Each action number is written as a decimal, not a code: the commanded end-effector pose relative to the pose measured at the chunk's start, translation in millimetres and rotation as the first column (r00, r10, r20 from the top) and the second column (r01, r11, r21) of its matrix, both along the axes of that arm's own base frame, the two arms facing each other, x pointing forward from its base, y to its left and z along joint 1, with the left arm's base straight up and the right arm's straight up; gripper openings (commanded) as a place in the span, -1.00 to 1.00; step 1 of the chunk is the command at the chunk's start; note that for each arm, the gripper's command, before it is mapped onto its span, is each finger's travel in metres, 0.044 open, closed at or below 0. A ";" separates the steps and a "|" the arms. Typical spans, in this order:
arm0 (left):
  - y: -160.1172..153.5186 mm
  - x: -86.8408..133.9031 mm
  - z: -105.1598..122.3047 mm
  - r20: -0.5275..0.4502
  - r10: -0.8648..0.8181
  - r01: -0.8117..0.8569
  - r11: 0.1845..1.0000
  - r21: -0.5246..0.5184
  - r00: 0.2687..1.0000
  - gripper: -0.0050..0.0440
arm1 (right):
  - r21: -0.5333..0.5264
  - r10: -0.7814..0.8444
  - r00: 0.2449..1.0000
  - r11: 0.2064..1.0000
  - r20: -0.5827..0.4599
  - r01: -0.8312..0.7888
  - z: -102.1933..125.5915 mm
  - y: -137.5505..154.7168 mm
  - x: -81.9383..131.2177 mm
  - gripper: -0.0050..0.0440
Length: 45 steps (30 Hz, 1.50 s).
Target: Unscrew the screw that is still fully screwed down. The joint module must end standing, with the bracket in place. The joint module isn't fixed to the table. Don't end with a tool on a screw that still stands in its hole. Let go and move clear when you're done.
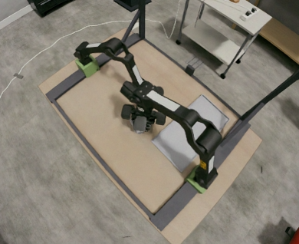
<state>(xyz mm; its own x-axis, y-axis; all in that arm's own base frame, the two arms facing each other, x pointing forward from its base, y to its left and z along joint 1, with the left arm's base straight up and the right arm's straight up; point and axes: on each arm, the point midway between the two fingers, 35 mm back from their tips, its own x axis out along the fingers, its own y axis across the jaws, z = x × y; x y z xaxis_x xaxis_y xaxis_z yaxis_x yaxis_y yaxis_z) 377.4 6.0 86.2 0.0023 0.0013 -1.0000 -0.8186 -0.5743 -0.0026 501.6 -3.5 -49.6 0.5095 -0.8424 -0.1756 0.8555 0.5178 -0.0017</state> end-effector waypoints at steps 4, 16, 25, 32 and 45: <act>-1.6 0.6 0.0 0.006 -0.001 0.001 1.000 0.005 1.000 0.22 | 0.010 -0.003 0.999 1.000 0.037 0.003 14.7 0.0 6.8 0.20; -1.2 3.2 7.5 0.028 -0.002 0.001 1.000 0.003 1.000 0.22 | 0.010 -0.003 0.999 1.000 0.037 0.003 14.7 0.0 6.8 0.20; -1.2 3.2 7.5 0.028 -0.002 0.001 1.000 0.003 1.000 0.22 | 0.010 -0.003 0.999 1.000 0.037 0.003 14.7 0.0 6.8 0.20; -1.2 3.2 7.5 0.028 -0.002 0.001 1.000 0.003 1.000 0.22 | 0.010 -0.003 0.999 1.000 0.037 0.003 14.7 0.0 6.8 0.20; -1.5 0.7 8.3 0.026 -0.456 0.456 0.890 0.016 0.889 0.22 | 0.010 -0.003 0.999 1.000 0.037 0.003 14.7 0.0 6.8 0.20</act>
<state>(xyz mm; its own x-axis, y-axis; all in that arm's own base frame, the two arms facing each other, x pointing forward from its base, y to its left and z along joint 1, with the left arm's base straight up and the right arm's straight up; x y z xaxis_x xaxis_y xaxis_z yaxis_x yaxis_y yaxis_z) 377.7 5.7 82.9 -0.0022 0.0015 -1.0000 -0.9582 -0.2859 0.0017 501.6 -3.5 -49.6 0.5095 -0.8424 -0.1756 0.8555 0.5178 -0.0017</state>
